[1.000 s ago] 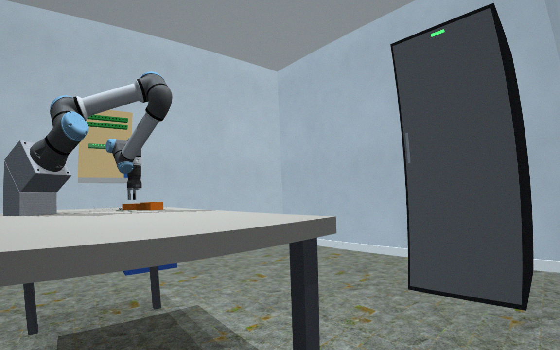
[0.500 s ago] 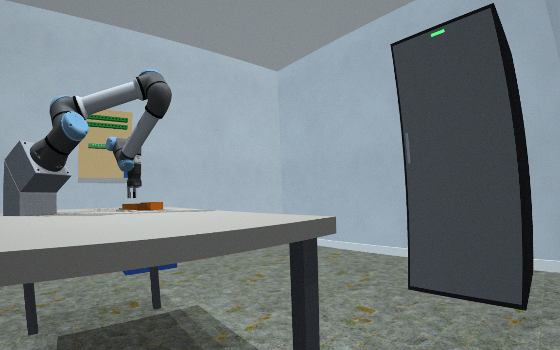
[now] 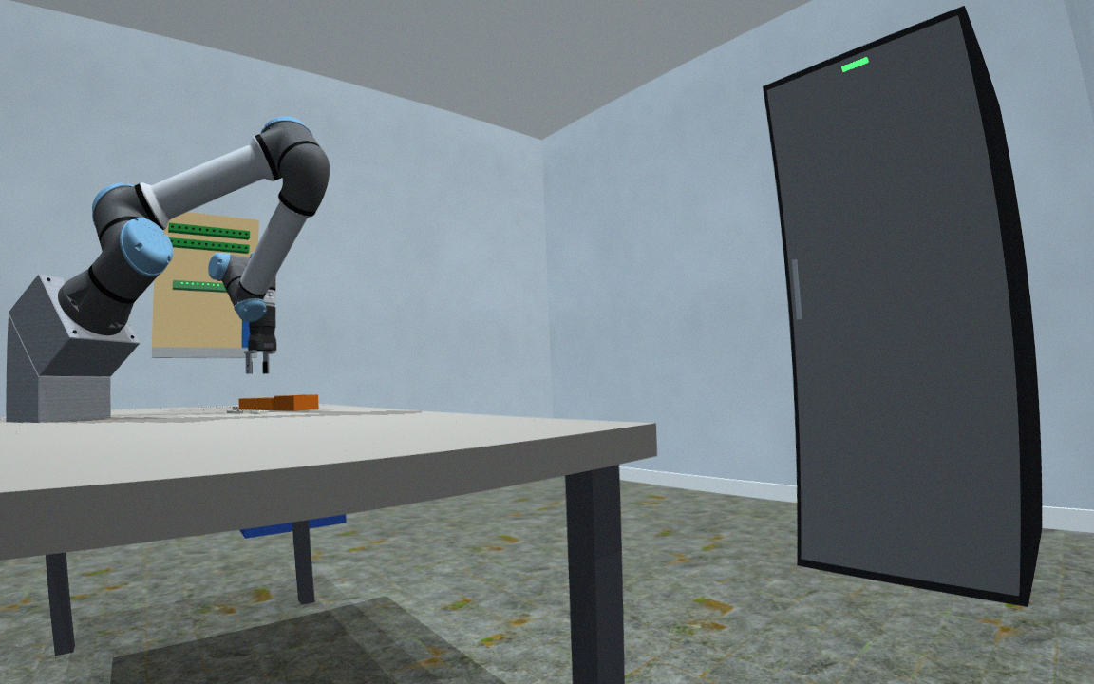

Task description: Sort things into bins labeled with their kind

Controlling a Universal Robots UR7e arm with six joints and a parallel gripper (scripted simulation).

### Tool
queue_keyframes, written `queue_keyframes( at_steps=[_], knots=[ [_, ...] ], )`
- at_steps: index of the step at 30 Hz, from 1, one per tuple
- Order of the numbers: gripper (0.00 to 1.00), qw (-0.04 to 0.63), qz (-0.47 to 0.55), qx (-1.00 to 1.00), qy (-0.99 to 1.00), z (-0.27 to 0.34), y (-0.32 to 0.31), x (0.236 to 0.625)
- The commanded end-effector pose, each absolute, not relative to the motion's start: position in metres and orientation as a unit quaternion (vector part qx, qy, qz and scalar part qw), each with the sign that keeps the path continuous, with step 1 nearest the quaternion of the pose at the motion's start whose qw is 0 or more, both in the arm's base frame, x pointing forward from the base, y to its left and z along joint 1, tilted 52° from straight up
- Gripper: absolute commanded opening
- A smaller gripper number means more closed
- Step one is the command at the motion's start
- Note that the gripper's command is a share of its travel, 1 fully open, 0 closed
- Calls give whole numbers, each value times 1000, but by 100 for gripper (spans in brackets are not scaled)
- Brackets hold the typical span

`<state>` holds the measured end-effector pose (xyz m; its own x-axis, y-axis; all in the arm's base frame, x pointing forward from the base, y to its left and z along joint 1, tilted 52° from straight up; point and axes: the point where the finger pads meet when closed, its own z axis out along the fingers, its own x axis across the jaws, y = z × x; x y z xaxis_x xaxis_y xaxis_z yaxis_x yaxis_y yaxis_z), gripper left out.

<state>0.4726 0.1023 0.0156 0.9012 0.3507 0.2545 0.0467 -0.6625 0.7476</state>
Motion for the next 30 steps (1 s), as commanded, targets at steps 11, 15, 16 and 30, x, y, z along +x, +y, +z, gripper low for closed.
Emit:
queue_keyframes(
  at_steps=[11,15,16,30],
  knots=[
    [100,396,190,892,110,50,139,450],
    [100,396,190,892,110,60,150,443],
    [100,396,190,892,110,62,152,441],
    [100,396,189,892,110,78,170,430]
  ],
)
